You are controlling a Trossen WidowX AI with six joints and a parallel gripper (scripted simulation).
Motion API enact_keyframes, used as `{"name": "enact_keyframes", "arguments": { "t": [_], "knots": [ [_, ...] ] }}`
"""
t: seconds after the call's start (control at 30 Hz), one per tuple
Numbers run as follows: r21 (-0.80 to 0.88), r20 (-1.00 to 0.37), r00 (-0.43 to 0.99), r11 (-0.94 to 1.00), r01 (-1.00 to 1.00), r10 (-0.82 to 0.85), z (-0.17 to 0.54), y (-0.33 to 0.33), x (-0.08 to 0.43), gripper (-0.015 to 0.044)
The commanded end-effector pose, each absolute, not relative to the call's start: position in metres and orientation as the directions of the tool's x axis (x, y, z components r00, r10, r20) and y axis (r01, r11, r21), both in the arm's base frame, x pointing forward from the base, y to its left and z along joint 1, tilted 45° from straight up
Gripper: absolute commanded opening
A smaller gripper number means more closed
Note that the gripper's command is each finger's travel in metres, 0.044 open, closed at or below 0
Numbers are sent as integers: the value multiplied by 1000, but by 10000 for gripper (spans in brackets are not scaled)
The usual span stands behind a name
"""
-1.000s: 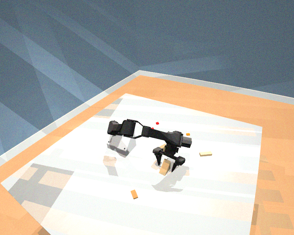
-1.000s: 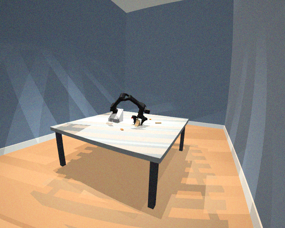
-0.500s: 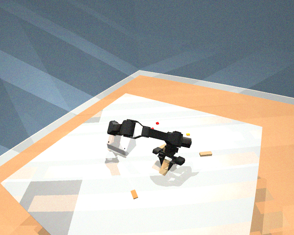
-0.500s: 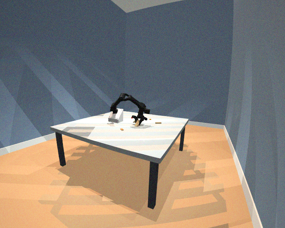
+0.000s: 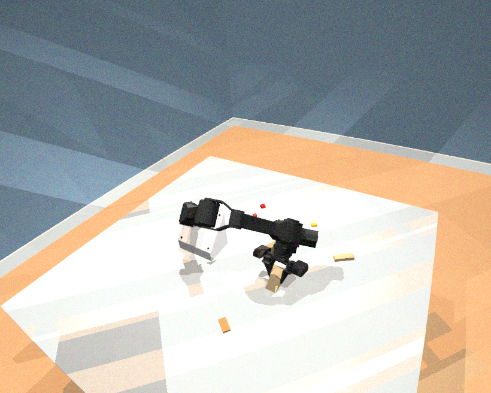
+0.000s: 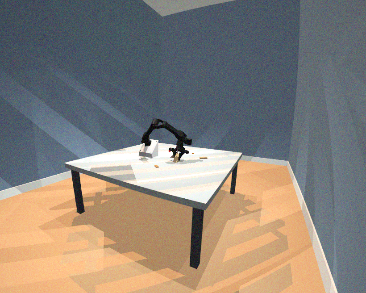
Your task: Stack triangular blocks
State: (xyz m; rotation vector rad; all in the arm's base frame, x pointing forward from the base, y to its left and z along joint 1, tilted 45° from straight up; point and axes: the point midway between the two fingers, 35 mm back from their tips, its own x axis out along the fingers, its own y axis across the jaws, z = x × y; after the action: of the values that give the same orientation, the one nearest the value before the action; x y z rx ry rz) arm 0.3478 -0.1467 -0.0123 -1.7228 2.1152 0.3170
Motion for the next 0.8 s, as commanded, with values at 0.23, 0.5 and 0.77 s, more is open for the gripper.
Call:
{"name": "enact_keyframes", "arguments": {
  "t": [0.23,0.5,0.77],
  "knots": [
    [-74,-655,-119,221,-973,-746,7,-150,346,0],
    [-74,-795,-76,220,-973,-602,21,-155,344,0],
    [-75,-902,-28,220,-973,-432,34,-162,342,0]
  ]
}}
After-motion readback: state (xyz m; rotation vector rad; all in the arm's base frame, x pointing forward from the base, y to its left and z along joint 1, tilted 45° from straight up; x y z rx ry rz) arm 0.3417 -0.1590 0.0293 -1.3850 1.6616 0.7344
